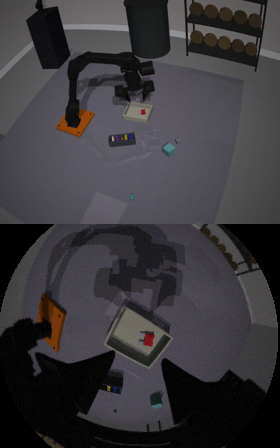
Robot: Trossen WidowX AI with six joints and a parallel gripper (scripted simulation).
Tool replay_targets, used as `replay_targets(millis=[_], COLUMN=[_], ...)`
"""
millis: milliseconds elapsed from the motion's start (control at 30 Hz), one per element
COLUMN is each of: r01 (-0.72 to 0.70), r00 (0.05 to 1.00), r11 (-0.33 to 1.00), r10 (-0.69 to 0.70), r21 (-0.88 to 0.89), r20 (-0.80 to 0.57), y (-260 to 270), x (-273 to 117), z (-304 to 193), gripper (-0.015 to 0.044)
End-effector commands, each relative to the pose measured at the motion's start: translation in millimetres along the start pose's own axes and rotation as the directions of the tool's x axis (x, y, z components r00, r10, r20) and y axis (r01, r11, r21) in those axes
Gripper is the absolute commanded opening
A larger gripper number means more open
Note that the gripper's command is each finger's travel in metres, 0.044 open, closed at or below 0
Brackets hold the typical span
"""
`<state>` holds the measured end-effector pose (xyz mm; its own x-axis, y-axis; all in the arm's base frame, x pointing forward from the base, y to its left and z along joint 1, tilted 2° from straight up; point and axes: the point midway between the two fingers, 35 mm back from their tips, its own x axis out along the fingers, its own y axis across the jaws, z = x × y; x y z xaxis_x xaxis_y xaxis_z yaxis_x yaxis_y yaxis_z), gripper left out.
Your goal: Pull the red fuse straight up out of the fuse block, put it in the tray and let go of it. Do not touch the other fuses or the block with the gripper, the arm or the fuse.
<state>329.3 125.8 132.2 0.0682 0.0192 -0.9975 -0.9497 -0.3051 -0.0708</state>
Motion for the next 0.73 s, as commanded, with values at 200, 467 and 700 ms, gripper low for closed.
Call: replay_targets(millis=[200,467,700], r01=[-0.010,-0.010,-0.010], r00=[1.000,1.000,1.000], r11=[1.000,1.000,1.000], r10=[0.010,0.010,0.010], r21=[0.000,0.000,0.000], r20=[-0.001,-0.001,-0.001], y=[1.4,1.4,1.4], x=[0.3,0.3,0.3], z=[-0.1,-0.1,-0.1], gripper=[0.0330,0.0330,0.0330])
